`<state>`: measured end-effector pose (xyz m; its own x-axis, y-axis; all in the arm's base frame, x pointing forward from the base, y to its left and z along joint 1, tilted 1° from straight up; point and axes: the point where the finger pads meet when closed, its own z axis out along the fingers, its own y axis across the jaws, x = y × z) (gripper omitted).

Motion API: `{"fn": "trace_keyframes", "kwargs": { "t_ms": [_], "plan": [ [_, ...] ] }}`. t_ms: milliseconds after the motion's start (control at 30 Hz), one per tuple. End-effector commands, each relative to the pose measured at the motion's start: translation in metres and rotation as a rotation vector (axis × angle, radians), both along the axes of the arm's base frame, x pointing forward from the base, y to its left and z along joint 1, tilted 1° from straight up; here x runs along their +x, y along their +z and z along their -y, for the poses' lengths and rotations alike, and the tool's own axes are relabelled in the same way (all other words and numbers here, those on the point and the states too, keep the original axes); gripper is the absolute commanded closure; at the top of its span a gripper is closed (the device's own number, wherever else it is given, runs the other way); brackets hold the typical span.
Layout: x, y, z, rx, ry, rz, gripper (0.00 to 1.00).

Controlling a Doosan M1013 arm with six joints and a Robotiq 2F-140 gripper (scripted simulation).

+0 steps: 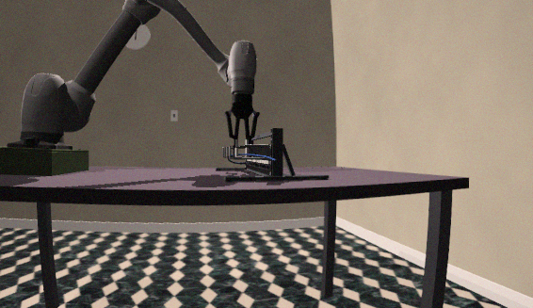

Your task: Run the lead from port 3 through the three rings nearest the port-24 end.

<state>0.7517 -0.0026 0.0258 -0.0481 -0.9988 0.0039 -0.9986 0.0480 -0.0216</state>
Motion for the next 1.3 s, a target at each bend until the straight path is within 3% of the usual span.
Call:
{"fn": "trace_keyframes", "kwargs": {
  "t_ms": [0, 600, 1267],
  "plan": [
    [0.000, 0.000, 0.000, 0.000, 0.000, 0.000, 0.80],
    [0.000, 0.006, 0.000, 0.000, 0.000, 0.000, 0.80],
    [-0.001, 0.063, 0.000, 0.000, 0.000, 0.000, 0.80]
  ]
}}
